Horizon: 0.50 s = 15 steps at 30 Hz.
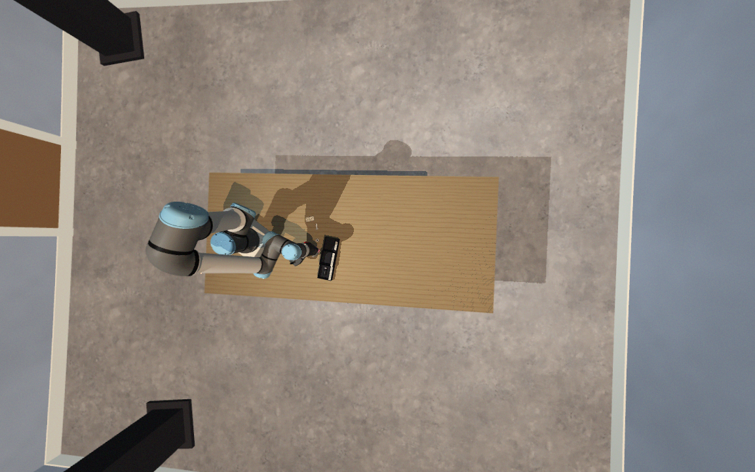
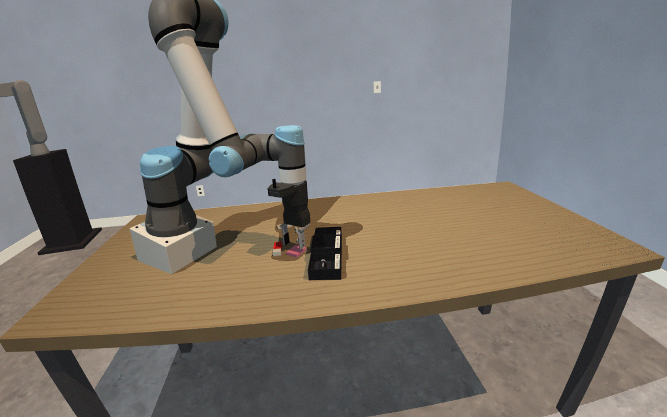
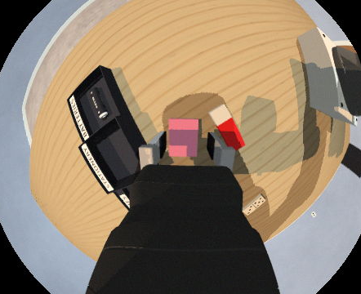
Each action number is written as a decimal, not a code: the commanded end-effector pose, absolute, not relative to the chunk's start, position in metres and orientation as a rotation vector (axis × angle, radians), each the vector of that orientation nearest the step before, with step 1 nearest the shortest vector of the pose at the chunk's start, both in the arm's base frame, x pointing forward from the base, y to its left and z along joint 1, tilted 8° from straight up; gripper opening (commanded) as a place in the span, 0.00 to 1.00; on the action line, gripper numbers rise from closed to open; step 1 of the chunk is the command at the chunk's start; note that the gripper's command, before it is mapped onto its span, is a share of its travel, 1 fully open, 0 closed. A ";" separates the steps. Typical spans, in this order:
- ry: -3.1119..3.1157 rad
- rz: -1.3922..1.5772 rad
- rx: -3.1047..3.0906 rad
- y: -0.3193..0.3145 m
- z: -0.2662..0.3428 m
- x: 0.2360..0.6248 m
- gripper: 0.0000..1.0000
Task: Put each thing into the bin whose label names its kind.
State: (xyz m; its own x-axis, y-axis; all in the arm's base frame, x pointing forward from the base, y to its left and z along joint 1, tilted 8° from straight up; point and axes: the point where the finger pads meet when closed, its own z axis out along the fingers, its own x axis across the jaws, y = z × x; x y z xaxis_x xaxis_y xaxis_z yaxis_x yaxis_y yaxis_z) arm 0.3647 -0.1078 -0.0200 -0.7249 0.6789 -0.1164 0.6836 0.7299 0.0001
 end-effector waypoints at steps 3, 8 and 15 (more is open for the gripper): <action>2.804 -0.070 1.107 -0.114 -0.027 0.375 1.00; 2.804 -0.070 1.107 -0.115 -0.031 0.376 1.00; 2.809 -0.068 1.109 -0.112 -0.039 0.372 1.00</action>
